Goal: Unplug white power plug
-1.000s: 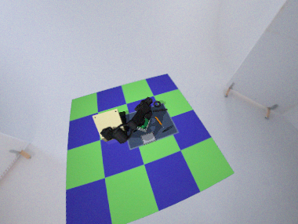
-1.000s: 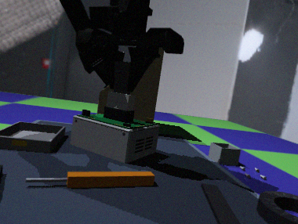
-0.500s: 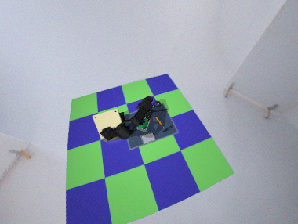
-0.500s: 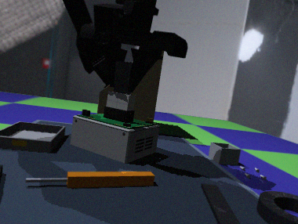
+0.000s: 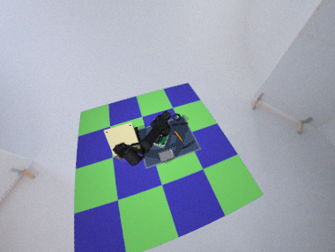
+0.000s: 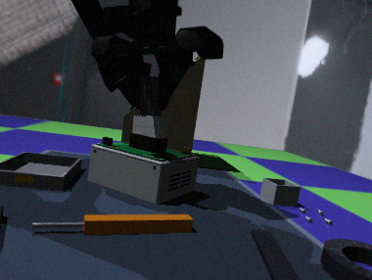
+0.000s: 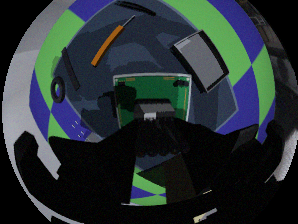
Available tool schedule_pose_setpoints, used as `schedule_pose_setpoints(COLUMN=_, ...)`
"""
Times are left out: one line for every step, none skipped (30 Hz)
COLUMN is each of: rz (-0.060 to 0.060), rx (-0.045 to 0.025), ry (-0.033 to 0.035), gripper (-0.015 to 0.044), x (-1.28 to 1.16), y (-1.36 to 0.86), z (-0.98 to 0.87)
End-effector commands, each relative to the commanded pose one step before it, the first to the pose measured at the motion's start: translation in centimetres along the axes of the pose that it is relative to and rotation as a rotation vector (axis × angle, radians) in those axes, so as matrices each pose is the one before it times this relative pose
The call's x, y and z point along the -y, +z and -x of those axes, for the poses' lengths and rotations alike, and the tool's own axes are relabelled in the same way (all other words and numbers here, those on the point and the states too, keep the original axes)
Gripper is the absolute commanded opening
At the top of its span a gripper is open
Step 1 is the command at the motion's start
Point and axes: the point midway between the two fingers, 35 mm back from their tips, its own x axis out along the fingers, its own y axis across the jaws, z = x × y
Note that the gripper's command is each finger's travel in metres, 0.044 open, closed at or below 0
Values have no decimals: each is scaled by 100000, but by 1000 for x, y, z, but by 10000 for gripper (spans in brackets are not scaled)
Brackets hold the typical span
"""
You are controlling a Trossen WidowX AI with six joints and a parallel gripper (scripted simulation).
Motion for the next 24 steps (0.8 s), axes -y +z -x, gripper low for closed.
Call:
schedule_pose_setpoints(rz=1652, rx=1220, ry=51, gripper=0, x=-97, y=-140, z=1767)
schedule_pose_setpoints(rz=-13, rx=14, ry=-2623, gripper=0, x=-222, y=-1, z=-1)
schedule_pose_setpoints(rz=-16, rx=10, ry=-2933, gripper=0, x=-247, y=-1, z=-1)
schedule_pose_setpoints(rz=-18, rx=4, ry=-3093, gripper=0, x=-260, y=-1, z=-1)
schedule_pose_setpoints(rz=-19, rx=-2, ry=-3093, gripper=0, x=-259, y=0, z=-1)
schedule_pose_setpoints(rz=-19, rx=-8, ry=-2931, gripper=0, x=-245, y=0, z=-1)
schedule_pose_setpoints(rz=-18, rx=-11, ry=-2619, gripper=0, x=-219, y=0, z=0)
schedule_pose_setpoints(rz=-16, rx=-11, ry=-2177, gripper=0, x=-173, y=0, z=96)
schedule_pose_setpoints(rz=-10, rx=-16, ry=-1626, gripper=0, x=-137, y=1, z=1)
schedule_pose_setpoints(rz=-7, rx=-9, ry=-1004, gripper=0, x=-84, y=1, z=1)
schedule_pose_setpoints(rz=-3, rx=-5, ry=-334, gripper=0, x=-28, y=1, z=1)
schedule_pose_setpoints(rz=3, rx=-2, ry=352, gripper=0, x=35, y=0, z=46)
schedule_pose_setpoints(rz=7, rx=5, ry=1020, gripper=0, x=84, y=0, z=0)
schedule_pose_setpoints(rz=12, rx=9, ry=1643, gripper=0, x=136, y=0, z=-2)
schedule_pose_setpoints(rz=15, rx=12, ry=2189, gripper=0, x=182, y=-1, z=-3)
schedule_pose_setpoints(rz=18, rx=13, ry=2629, gripper=0, x=219, y=-1, z=-5)
schedule_pose_setpoints(rz=20, rx=11, ry=2937, gripper=0, x=246, y=0, z=-6)
schedule_pose_setpoints(rz=20, rx=7, ry=3095, gripper=0, x=259, y=0, z=-7)
schedule_pose_setpoints(rz=24, rx=-12, ry=3098, gripper=0, x=259, y=-1, z=135)
schedule_pose_setpoints(rz=13, rx=5, ry=2924, gripper=0, x=247, y=1, z=-4)
schedule_pose_setpoints(rz=17, rx=-20, ry=2619, gripper=0, x=213, y=0, z=114)
schedule_pose_setpoints(rz=8, rx=-6, ry=2167, gripper=0, x=184, y=1, z=-3)
schedule_pose_setpoints(rz=8, rx=-19, ry=1624, gripper=0, x=130, y=0, z=73)
schedule_pose_setpoints(rz=3, rx=-8, ry=997, gripper=0, x=86, y=1, z=-2)
